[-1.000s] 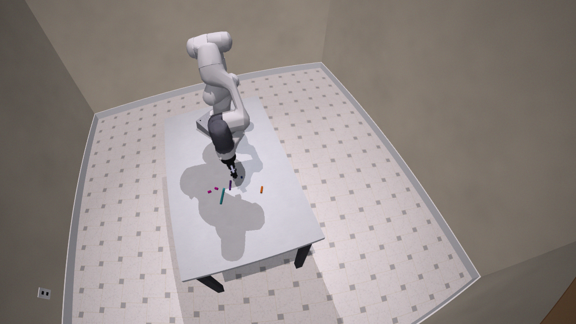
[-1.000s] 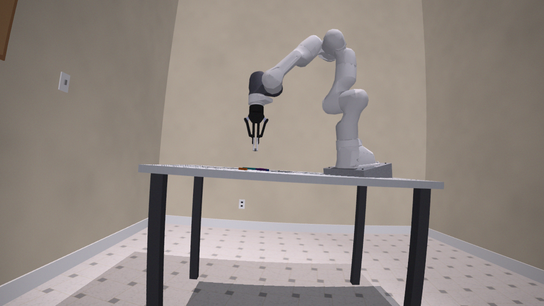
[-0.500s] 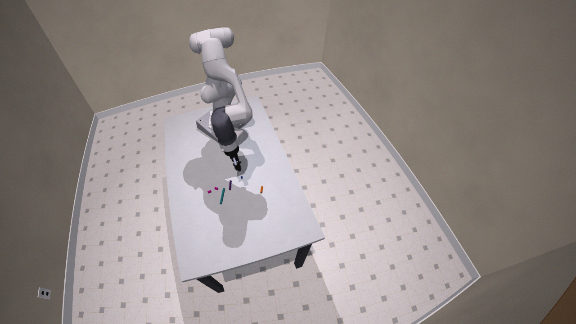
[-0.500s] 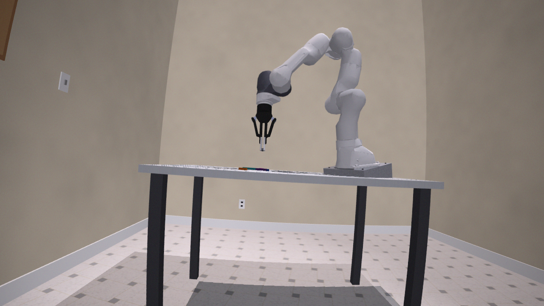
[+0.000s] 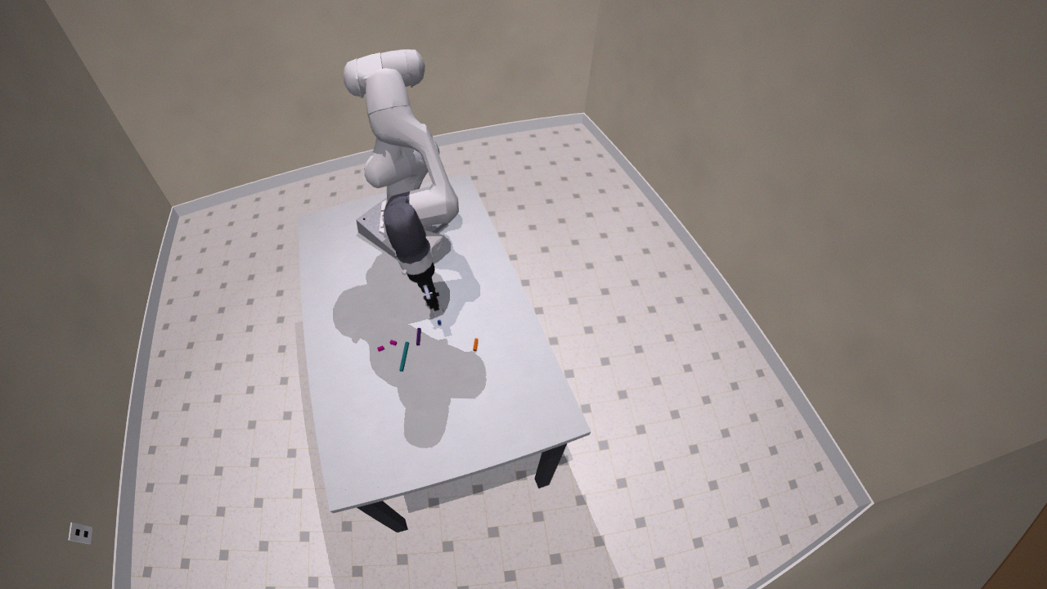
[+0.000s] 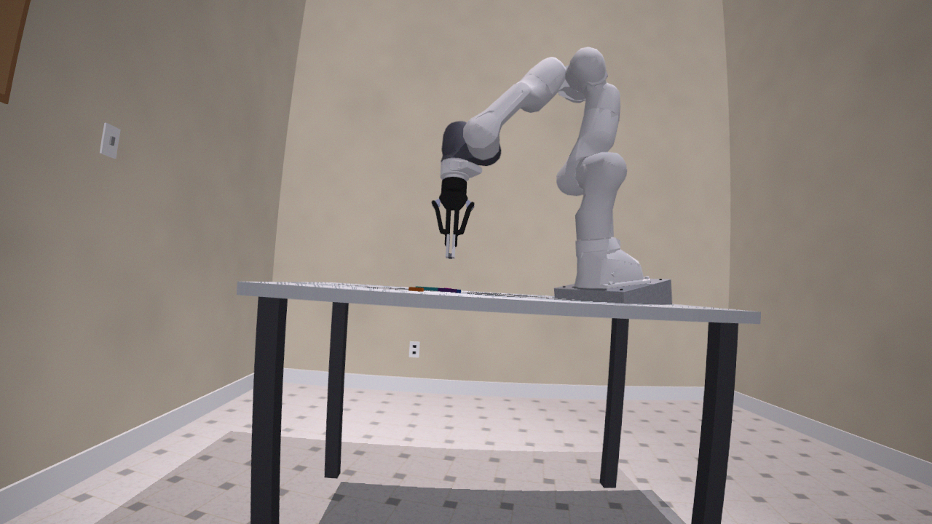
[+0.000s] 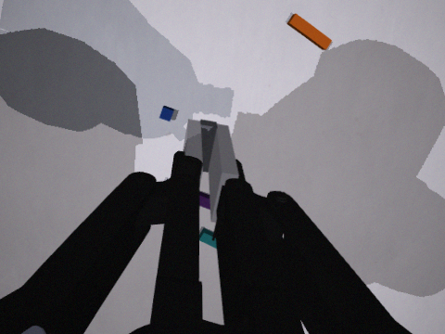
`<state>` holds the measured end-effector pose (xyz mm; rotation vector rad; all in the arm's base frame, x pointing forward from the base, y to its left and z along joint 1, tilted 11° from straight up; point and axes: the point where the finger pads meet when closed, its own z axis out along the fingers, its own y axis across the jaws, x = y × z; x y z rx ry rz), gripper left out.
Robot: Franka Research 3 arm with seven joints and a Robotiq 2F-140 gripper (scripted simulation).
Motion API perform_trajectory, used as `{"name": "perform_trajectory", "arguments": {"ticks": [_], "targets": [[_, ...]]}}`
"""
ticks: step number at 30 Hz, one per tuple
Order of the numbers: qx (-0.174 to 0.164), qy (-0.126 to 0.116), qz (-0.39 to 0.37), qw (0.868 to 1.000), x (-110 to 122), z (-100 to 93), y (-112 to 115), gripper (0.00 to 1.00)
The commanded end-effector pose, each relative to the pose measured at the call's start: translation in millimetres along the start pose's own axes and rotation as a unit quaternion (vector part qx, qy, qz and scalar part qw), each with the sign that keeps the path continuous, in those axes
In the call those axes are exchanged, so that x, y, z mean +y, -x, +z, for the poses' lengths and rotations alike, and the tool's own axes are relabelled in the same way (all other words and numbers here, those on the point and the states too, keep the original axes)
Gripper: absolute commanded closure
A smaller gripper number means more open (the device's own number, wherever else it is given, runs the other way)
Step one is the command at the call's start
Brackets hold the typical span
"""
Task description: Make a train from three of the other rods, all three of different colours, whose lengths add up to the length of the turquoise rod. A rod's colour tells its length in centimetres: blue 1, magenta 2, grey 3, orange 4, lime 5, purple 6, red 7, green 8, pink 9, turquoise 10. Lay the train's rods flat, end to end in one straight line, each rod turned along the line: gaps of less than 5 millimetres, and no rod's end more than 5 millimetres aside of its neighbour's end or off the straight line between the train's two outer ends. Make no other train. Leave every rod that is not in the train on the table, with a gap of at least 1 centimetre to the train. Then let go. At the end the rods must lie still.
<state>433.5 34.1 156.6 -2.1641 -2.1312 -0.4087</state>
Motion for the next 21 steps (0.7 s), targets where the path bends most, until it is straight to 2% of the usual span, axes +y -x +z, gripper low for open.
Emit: {"name": "perform_trajectory", "arguments": {"ticks": [1, 21], "targets": [[-0.068, 0.011, 0.047, 0.996, 0.2, -1.0, -0.8, 0.97], [-0.068, 0.011, 0.047, 0.996, -0.1, -0.9, -1.0, 0.97]]}}
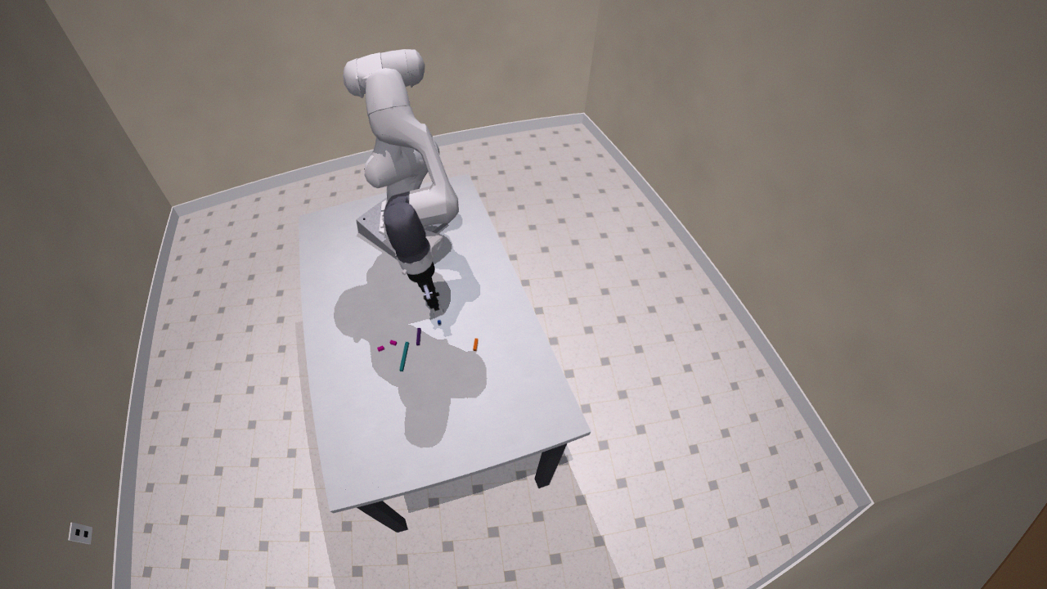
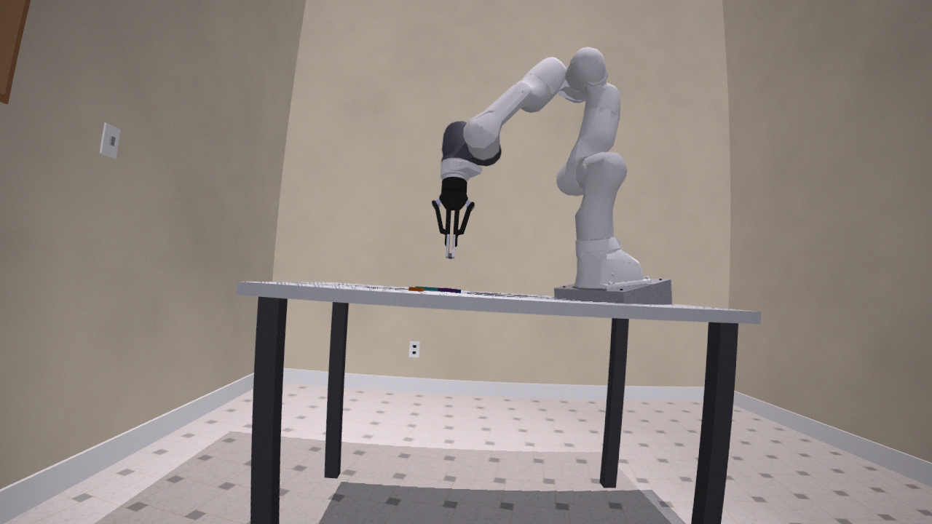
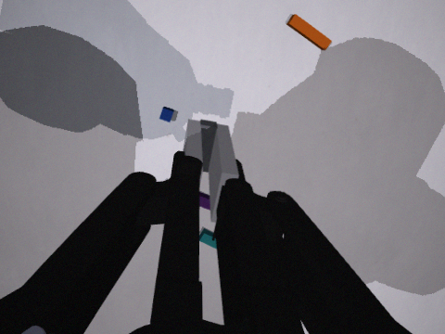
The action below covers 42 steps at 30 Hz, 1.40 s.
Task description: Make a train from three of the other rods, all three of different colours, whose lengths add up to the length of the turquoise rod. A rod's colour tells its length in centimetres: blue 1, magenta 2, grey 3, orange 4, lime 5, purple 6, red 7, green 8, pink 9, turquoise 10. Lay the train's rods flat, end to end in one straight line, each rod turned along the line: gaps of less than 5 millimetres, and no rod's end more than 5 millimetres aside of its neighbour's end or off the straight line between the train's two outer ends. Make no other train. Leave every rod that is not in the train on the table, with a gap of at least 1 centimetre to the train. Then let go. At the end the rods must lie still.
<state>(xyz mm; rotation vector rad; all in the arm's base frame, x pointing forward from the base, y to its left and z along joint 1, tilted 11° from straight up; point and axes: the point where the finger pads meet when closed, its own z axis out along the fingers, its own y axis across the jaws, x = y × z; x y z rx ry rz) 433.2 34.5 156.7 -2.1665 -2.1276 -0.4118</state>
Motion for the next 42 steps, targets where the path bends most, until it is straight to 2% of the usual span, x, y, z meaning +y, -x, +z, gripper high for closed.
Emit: {"name": "perform_trajectory", "arguments": {"ticks": [1, 20, 22, 24, 42], "targets": [[-0.069, 0.010, 0.046, 0.996, 0, -0.9, -1, 0.97], [-0.069, 0.010, 0.046, 0.996, 0, -0.9, -1, 0.97], [-0.069, 0.012, 0.074, 0.995, -21, 1.5, -17, 0.97], [-0.068, 0.014, 0.082, 0.994, -27, 2.1, -22, 0.97], [-0.068, 0.014, 0.083, 0.994, -27, 6.1, -21, 0.97]]}}
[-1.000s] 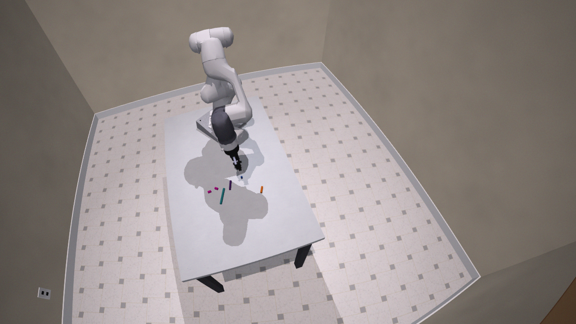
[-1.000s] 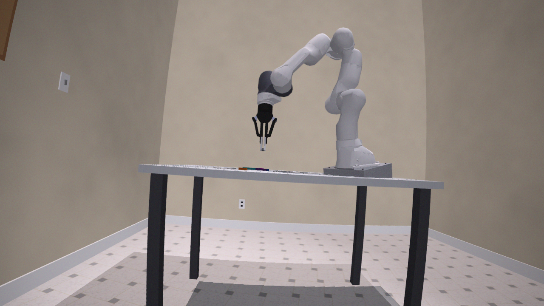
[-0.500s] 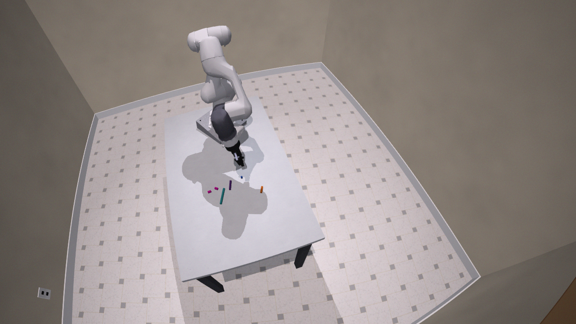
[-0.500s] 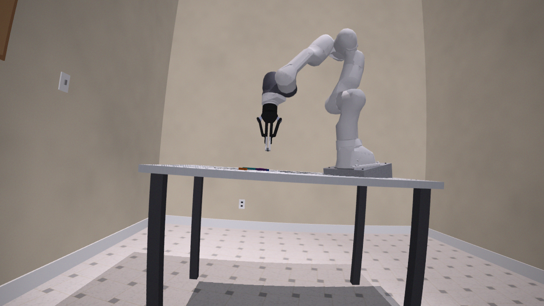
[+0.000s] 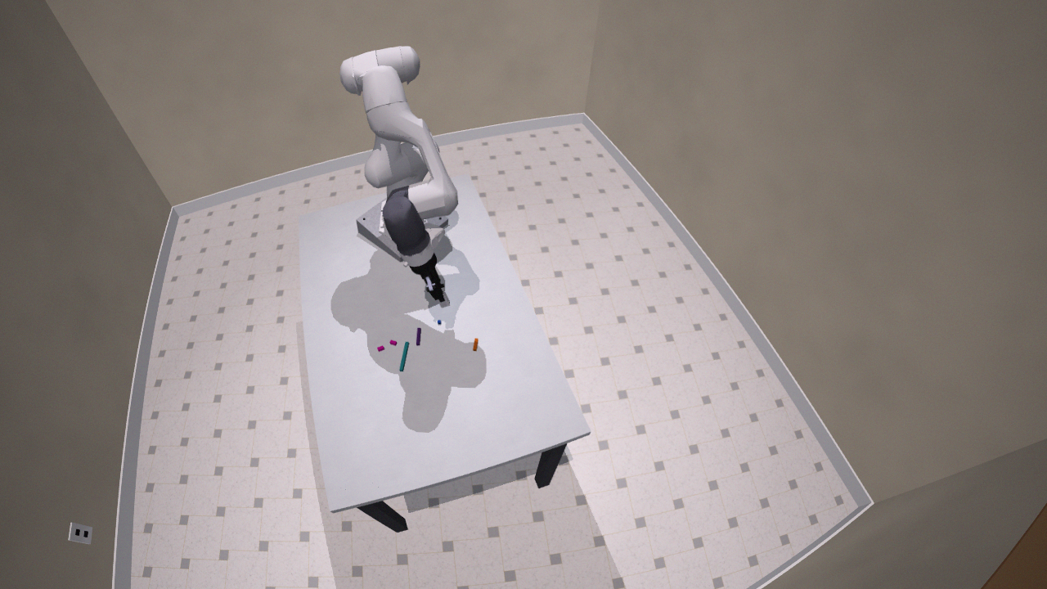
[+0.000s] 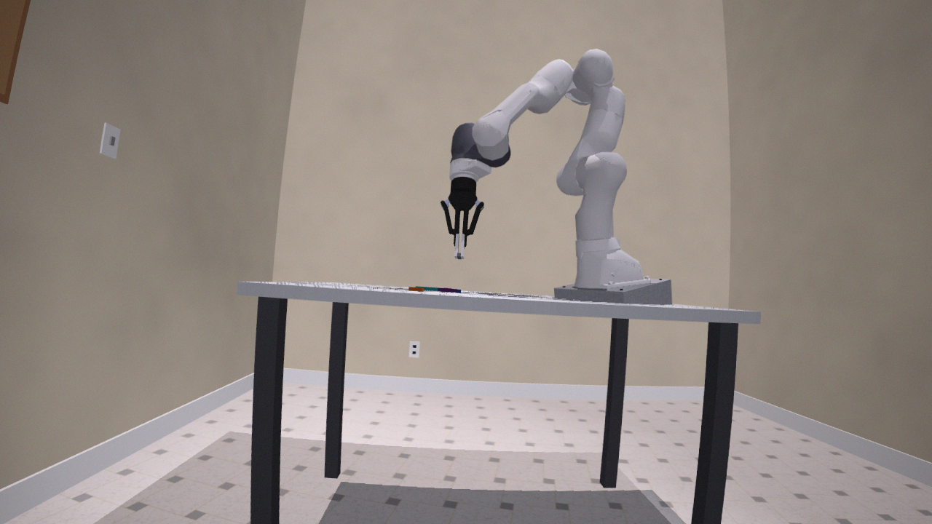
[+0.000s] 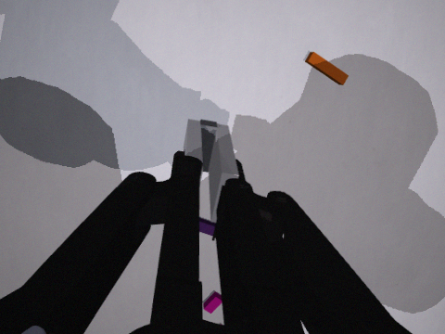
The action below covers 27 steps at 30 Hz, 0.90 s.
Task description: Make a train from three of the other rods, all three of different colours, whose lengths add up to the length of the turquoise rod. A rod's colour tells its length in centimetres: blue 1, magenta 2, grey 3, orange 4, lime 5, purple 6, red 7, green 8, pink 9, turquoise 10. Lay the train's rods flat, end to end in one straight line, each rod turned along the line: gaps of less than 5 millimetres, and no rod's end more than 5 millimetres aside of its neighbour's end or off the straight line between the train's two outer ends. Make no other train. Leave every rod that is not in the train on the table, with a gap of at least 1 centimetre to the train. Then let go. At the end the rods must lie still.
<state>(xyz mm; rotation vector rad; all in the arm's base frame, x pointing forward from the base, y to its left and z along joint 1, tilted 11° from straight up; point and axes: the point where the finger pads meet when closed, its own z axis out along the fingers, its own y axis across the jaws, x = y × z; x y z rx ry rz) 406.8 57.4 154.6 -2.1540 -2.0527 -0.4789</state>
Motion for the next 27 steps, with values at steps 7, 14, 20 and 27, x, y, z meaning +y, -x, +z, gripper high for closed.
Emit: {"name": "perform_trajectory", "arguments": {"ticks": [7, 14, 20, 27], "targets": [[-0.102, 0.017, 0.065, 0.993, 0, 16.9, 3, 0.97], [-0.102, 0.016, 0.065, 0.993, 1, 48.0, 10, 0.97], [-0.102, 0.016, 0.065, 0.993, 1, 67.5, 14, 0.97], [-0.102, 0.016, 0.065, 0.993, 1, 80.9, 17, 0.97]]}}
